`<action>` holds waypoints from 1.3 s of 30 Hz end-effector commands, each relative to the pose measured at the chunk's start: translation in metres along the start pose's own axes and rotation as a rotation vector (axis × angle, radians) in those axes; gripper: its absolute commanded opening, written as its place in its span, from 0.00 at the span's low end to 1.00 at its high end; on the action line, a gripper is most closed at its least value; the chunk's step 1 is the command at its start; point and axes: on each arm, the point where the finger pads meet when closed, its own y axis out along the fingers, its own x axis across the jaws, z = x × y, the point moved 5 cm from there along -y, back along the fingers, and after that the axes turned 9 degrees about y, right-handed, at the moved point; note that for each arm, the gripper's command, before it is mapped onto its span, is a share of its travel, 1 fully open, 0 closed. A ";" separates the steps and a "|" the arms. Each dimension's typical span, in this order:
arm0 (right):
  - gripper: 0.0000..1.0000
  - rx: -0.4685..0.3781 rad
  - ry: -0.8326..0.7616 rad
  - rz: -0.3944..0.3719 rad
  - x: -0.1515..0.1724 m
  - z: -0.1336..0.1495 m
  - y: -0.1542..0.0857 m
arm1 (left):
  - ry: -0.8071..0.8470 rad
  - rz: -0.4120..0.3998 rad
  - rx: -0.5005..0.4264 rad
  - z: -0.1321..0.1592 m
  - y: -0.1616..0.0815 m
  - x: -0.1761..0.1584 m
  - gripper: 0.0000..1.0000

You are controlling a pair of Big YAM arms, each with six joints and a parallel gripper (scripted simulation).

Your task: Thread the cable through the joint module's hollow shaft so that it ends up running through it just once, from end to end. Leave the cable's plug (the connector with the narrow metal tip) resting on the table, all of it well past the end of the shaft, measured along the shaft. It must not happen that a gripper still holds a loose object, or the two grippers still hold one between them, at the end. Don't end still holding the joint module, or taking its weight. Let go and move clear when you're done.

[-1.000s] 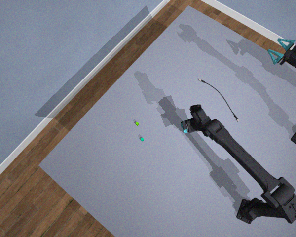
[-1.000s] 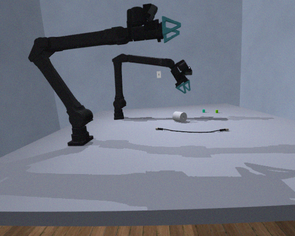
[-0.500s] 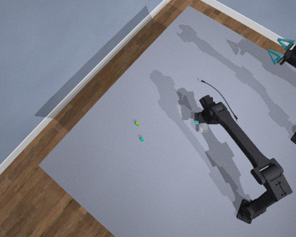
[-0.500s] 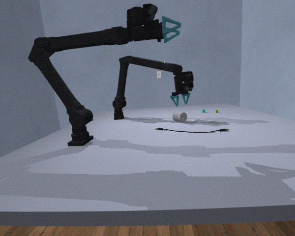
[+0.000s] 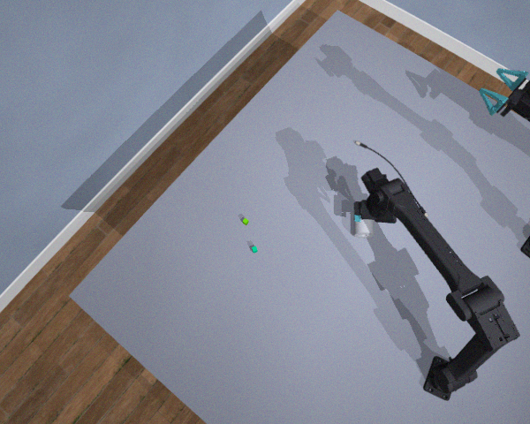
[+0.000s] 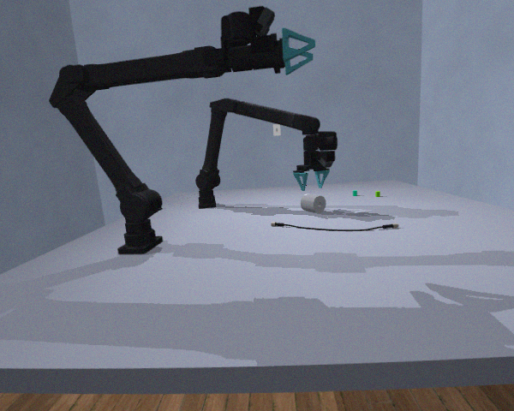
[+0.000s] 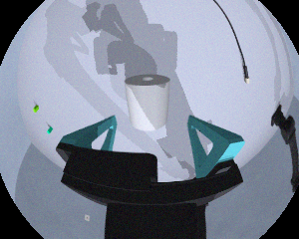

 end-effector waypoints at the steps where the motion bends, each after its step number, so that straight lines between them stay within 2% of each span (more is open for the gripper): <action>1: 1.00 -0.070 0.002 -0.002 0.003 -0.038 0.002 | 0.015 0.008 0.008 -0.005 0.015 0.001 0.96; 3: 1.00 -0.070 0.002 -0.002 0.003 -0.038 0.002 | -0.004 0.004 0.003 -0.002 0.014 0.008 0.96; 39: 1.00 -0.070 0.002 -0.002 0.003 -0.038 0.002 | -0.005 0.004 0.005 0.004 0.054 0.011 0.96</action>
